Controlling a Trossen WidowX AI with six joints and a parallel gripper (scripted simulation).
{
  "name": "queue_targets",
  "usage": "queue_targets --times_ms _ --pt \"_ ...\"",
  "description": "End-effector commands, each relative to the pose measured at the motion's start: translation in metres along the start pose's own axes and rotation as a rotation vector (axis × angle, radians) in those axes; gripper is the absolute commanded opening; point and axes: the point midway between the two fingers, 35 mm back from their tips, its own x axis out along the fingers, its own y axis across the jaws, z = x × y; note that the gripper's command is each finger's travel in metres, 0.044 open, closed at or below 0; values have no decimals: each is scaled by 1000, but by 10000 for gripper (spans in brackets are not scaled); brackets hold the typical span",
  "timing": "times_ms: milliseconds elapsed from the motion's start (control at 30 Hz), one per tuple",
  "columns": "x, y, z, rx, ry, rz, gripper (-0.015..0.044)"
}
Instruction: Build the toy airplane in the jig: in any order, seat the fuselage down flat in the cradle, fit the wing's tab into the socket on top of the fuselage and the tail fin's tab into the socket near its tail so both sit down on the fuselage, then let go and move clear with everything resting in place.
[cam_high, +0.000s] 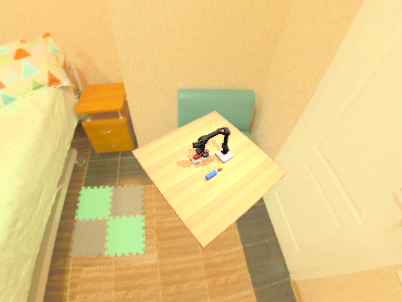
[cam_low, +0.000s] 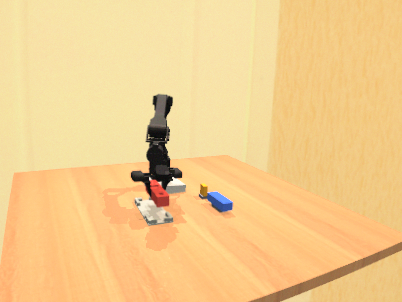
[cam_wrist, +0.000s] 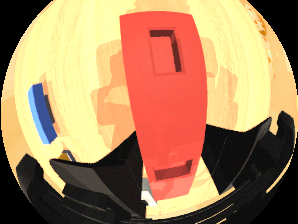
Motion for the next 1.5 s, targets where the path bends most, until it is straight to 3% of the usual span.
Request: queue_targets --times_ms 0,1267,1467 --pt "0 -1 0 -4 -1 -3 195" --pt "41 -1 0 -4 -1 -3 195" --pt "39 -1 1 -4 -2 -1 135"
